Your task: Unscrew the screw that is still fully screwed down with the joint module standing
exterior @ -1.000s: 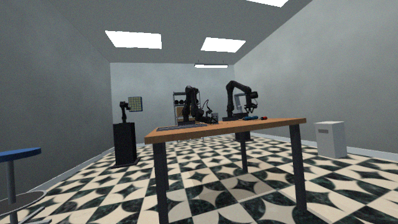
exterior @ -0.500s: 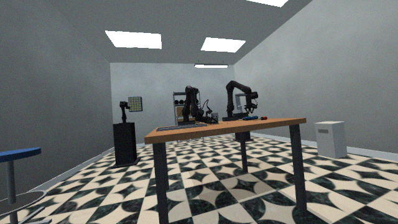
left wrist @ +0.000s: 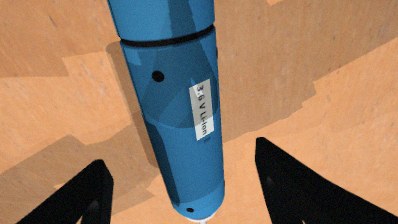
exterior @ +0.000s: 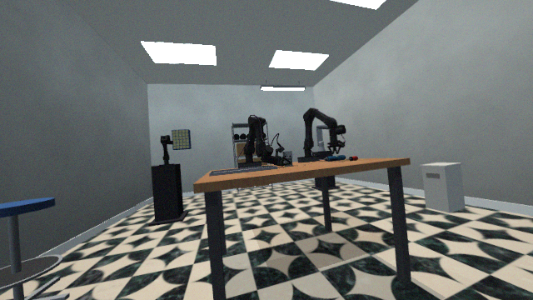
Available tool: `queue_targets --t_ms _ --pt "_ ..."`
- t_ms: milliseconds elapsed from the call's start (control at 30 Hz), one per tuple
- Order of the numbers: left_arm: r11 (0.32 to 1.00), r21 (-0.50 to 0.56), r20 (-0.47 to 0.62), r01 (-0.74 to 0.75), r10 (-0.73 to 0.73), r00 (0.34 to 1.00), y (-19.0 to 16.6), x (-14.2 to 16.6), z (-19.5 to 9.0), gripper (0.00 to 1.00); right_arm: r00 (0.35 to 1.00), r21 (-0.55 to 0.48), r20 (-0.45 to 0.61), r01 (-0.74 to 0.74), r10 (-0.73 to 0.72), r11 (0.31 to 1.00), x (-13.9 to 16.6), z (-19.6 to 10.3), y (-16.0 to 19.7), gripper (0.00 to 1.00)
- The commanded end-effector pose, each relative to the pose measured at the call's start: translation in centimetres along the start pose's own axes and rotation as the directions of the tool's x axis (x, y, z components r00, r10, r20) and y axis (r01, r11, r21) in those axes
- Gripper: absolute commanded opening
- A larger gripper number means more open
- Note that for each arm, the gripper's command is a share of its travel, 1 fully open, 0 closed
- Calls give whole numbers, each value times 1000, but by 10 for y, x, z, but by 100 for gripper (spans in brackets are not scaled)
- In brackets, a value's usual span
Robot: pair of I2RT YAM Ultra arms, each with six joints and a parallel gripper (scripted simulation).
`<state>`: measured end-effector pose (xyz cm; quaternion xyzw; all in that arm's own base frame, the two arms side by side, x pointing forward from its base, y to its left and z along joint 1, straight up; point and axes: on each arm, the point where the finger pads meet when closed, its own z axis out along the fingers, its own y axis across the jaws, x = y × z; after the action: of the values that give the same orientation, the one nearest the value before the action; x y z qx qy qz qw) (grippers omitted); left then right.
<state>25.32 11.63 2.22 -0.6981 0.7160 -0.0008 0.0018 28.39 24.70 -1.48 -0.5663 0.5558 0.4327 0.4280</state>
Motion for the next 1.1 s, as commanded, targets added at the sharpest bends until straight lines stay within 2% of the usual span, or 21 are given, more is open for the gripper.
queue_targets --t_ms 0,300,367,467,533,867,933,1067 --pt "1000 -16 9 -22 22 1000 2 2 10 65 1000 -2 10 16 -16 1000 -6 0 -3 59" --pt "1000 -15 10 -22 22 1000 1 2 25 65 1000 -2 10 16 -16 1000 -6 0 -3 59" --pt "999 27 31 -22 22 999 -9 -3 13 65 1000 -2 10 16 -16 1000 -6 0 -3 59" --pt "999 32 33 -22 21 999 -10 -3 12 65 1000 -2 10 16 -16 1000 -6 0 -3 59" --pt "1000 -17 9 -22 22 1000 2 2 28 65 1000 -2 10 16 -16 1000 -6 0 -3 59" --pt "1000 -12 12 -22 22 1000 0 1 44 65 1000 -2 10 16 -16 1000 -6 0 -3 59" --pt "999 29 32 -22 22 999 -9 -3 33 65 1000 -2 10 16 -16 1000 -6 0 -3 59" --pt "999 30 32 -24 23 999 -10 -4 33 65 1000 -2 10 16 -16 1000 -6 0 -3 59"
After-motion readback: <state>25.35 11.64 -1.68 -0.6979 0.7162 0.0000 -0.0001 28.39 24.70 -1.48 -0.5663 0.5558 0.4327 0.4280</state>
